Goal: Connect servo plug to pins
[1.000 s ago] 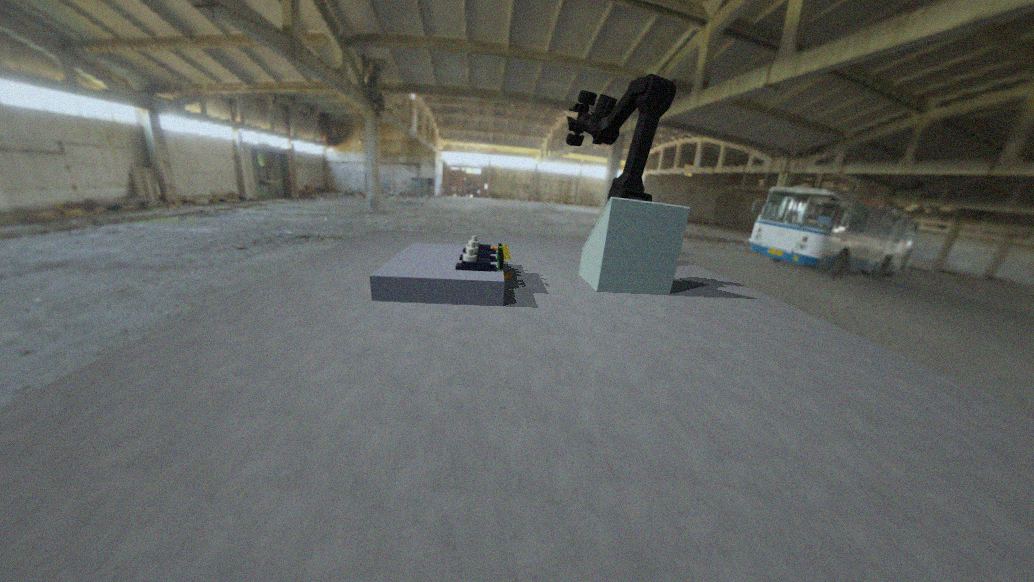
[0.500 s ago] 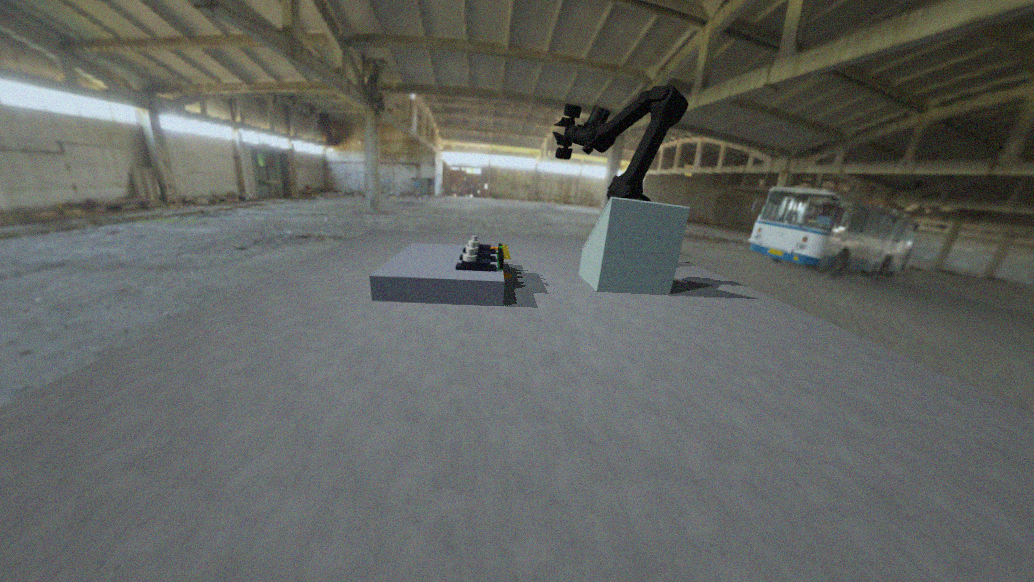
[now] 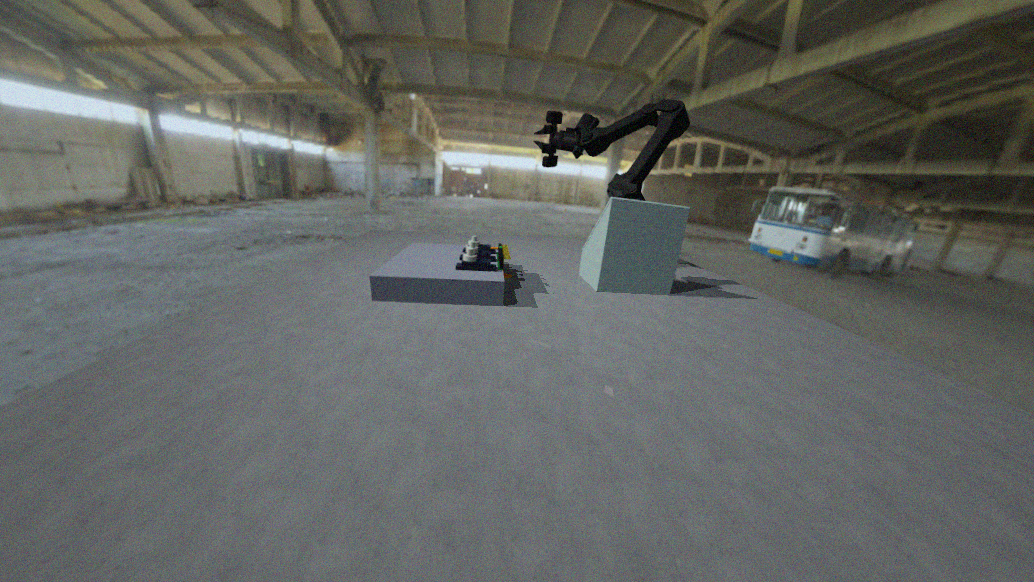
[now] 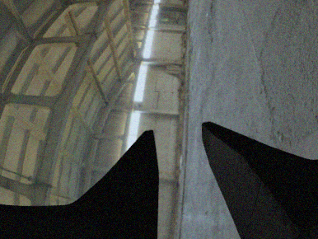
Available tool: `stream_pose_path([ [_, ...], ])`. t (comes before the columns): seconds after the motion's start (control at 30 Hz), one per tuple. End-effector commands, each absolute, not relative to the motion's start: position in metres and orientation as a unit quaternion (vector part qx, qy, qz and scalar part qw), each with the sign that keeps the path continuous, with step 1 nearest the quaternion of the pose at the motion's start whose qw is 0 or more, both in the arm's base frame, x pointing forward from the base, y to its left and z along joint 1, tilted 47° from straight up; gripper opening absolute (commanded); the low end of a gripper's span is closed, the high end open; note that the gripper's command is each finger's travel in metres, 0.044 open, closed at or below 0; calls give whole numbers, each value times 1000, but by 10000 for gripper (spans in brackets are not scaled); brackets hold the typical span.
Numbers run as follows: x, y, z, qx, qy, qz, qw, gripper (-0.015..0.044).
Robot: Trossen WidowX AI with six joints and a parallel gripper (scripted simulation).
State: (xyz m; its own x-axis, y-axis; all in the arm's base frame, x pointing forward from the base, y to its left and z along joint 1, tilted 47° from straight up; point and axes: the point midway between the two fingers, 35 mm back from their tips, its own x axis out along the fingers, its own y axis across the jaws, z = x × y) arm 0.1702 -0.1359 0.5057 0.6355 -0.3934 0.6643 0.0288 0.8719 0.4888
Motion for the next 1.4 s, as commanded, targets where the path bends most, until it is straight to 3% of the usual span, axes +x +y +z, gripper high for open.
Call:
stream_pose_path([
  [0.0, 194, -134, 485, 222, -367, -126, 894, 115],
  [0.6, 278, -80, 404, 142, -181, -90, 969, 115],
  [1.07, 314, -4, 331, 7, -36, -5, 999, 115],
  [1.37, 350, -17, 288, -21, 90, -57, 994, 115],
])
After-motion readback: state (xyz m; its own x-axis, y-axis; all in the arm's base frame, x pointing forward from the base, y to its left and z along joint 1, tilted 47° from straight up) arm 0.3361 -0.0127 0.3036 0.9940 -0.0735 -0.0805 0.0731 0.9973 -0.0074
